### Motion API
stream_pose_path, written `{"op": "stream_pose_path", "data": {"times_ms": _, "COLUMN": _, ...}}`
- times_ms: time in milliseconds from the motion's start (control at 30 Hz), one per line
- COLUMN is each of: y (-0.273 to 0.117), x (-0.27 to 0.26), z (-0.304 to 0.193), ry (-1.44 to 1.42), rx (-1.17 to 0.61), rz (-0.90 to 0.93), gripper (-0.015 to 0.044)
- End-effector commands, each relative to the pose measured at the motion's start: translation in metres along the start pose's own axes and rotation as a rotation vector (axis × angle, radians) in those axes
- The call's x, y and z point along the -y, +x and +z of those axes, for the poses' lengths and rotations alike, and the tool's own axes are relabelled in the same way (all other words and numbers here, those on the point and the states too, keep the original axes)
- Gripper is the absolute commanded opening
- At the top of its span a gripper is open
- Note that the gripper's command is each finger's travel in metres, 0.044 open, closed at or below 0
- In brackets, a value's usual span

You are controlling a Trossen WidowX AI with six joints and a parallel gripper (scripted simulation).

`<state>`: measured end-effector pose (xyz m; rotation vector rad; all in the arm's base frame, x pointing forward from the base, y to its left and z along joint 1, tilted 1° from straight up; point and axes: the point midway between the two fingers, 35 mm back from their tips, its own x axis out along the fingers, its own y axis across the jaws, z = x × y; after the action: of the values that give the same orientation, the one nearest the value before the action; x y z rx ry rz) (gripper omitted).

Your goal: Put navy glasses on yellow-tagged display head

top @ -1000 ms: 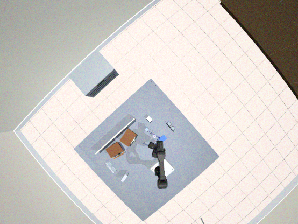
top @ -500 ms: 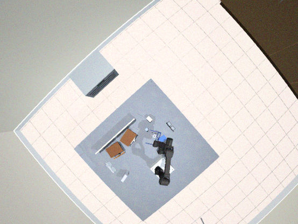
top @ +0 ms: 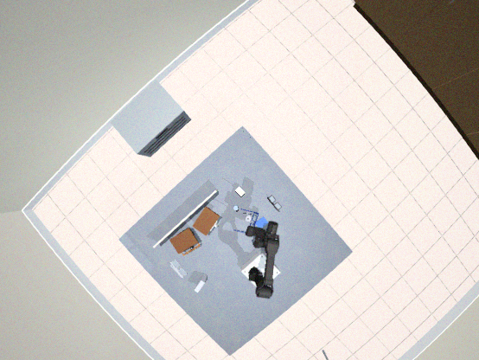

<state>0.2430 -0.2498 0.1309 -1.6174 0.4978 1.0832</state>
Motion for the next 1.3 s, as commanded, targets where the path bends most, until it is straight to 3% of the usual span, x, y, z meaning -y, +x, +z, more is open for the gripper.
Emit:
{"op": "stream_pose_path", "data": {"times_ms": 0, "y": 0.000, "x": 0.000, "z": 0.000, "ry": 0.003, "rx": -0.001, "rz": 0.003, "gripper": 0.0000}}
{"op": "stream_pose_path", "data": {"times_ms": 567, "y": 0.003, "x": 0.002, "z": 0.004, "ry": 0.012, "rx": 0.008, "rz": 0.015, "gripper": 0.0000}}
{"op": "stream_pose_path", "data": {"times_ms": 1267, "y": 0.056, "x": 0.039, "z": 0.081, "ry": 0.164, "rx": 0.089, "rz": 0.276, "gripper": 0.0000}}
